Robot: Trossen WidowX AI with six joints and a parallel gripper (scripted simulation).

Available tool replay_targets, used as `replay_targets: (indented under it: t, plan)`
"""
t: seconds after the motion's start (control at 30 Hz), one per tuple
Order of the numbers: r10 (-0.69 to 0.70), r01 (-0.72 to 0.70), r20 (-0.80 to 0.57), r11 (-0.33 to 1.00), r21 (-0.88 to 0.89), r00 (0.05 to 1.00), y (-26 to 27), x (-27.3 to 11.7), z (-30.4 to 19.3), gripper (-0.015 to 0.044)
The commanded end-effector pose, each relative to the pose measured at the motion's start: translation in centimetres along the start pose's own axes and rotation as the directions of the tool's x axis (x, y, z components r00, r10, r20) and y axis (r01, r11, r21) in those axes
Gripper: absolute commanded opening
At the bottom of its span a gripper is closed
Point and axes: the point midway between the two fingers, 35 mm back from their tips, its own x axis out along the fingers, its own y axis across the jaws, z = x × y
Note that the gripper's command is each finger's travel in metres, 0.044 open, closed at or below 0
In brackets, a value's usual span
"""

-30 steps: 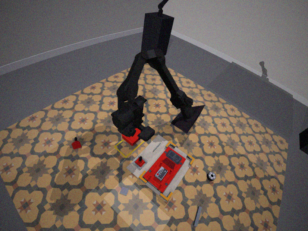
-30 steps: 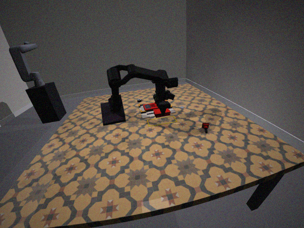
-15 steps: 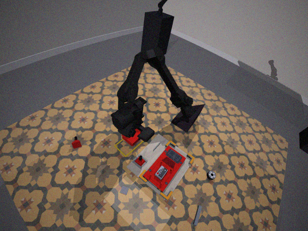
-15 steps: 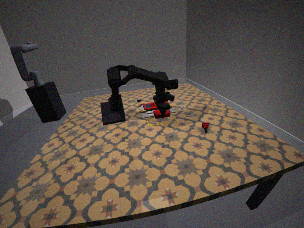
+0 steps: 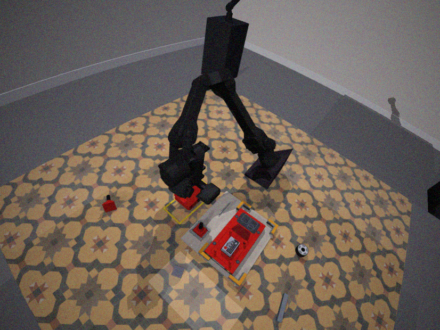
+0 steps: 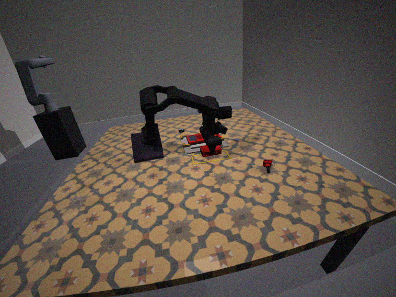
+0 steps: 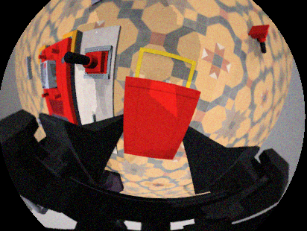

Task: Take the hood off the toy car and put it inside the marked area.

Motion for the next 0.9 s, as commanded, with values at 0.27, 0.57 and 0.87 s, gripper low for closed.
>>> replay_targets:
  t: [0.27,0.57,0.87]
  plan:
    - [-0.006,0.006,-0.002,1.0,-0.007,1.0,-0.1,0.8,-0.2,0.0]
    - [-0.006,0.006,-0.001,1.0,-0.007,1.0,-0.1,1.1,-0.2,0.0]
    - [-0.006,0.006,-0.001,1.0,-0.007,1.0,-0.1,1.6,-0.2,0.0]
